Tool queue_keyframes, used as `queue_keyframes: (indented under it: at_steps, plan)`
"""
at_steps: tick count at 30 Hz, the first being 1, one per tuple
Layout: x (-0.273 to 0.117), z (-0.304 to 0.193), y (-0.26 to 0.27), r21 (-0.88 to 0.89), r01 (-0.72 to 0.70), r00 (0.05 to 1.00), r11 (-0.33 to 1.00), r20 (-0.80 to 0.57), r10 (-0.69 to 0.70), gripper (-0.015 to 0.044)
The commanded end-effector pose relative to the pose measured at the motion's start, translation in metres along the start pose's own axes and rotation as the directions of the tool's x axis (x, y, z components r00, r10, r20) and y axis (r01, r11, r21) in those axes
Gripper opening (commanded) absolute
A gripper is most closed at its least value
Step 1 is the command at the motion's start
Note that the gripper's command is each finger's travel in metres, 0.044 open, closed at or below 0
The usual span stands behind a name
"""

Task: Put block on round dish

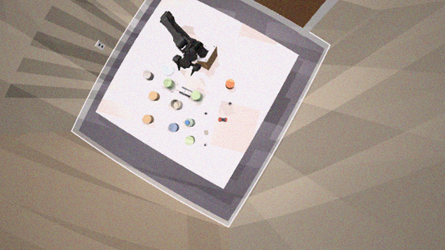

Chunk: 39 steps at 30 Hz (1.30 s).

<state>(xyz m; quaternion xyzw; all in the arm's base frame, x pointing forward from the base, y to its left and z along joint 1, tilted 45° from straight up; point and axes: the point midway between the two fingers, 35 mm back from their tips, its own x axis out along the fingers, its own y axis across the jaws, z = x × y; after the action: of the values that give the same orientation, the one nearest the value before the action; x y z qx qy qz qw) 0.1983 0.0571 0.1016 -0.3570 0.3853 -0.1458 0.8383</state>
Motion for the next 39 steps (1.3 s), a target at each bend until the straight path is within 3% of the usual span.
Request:
queue_keyframes:
  at_steps: [1, 13, 25, 39]
  plan:
    - [0.000, 0.001, -0.001, 0.028, 0.002, 1.000, 1.000, 0.002, -0.002, 0.0440]
    - [0.023, 0.018, -0.020, 0.313, 0.084, 0.987, 0.946, -0.155, -0.036, 0.0440]
    - [0.054, 0.031, -0.046, 0.565, 0.240, 0.945, 0.790, -0.321, -0.057, 0.0440]
    - [0.091, 0.031, -0.077, 0.699, 0.419, 0.878, 0.579, -0.474, -0.063, 0.0440]
